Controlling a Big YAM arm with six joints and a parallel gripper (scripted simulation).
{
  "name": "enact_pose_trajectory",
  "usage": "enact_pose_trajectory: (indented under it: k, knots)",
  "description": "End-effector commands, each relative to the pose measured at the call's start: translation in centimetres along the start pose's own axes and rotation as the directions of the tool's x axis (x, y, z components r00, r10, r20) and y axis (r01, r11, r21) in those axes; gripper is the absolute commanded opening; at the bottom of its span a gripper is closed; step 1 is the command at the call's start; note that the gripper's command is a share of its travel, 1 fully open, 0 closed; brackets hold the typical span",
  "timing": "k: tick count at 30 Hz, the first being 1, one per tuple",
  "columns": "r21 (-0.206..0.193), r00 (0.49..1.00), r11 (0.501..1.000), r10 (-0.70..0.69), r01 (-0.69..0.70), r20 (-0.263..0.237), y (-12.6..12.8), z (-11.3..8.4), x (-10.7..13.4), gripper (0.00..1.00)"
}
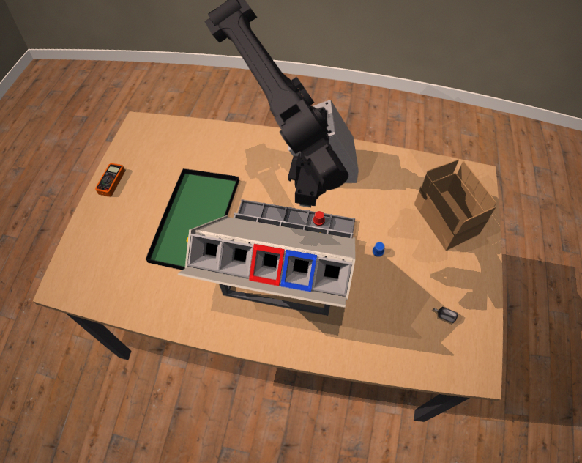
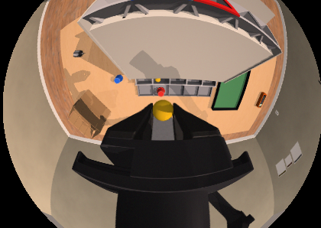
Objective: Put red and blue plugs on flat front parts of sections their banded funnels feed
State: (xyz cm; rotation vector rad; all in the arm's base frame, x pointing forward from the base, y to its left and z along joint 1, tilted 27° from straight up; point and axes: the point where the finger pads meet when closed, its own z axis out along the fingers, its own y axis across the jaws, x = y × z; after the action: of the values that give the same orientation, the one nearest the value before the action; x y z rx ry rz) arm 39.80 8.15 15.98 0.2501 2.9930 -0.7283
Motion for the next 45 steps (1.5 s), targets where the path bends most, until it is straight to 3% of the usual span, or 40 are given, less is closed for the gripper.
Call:
enact_pose_trajectory:
  k: [1, 10, 11, 13, 25, 27, 29, 31, 36, 40, 45]
  knots:
    - [-0.026, 0.999, 0.999, 0.03, -0.029, 0.036, 0.4, -2.2, -1.8, 0.0]
    - [-0.018, 0.999, 1.0, 0.022, -0.022, 0.024, -0.2, -1.6, -3.1, 0.0]
    - [-0.02, 0.999, 1.0, -0.005, 0.006, 0.038, 0.9, -2.2, -3.0, 0.0]
    - [-0.017, 0.999, 1.0, 0.022, -0.022, 0.024, -0.3, -1.6, -4.2, 0.0]
    - [-0.015, 0.999, 1.0, 0.022, -0.022, 0.023, -0.5, -1.4, -10.8, 0.0]
    - [-0.015, 0.999, 1.0, 0.022, -0.022, 0.023, -0.5, -1.4, -10.8, 0.0]
    - [-0.019, 0.999, 1.0, -0.007, 0.007, 0.037, 0.9, -2.2, -11.5, 0.0]
    - [-0.015, 1.0, 1.0, 0.022, -0.022, 0.022, -0.6, -1.4, -13.2, 0.0]
    - [-0.014, 1.0, 1.0, 0.022, -0.022, 0.022, -0.7, -1.3, -15.7, 0.0]
    - [-0.017, 0.999, 1.0, -0.006, 0.007, 0.036, 0.8, -2.1, -16.7, 0.0]
    - [-0.016, 0.999, 1.0, 0.017, -0.017, 0.027, -0.5, -1.6, -17.9, 0.0]
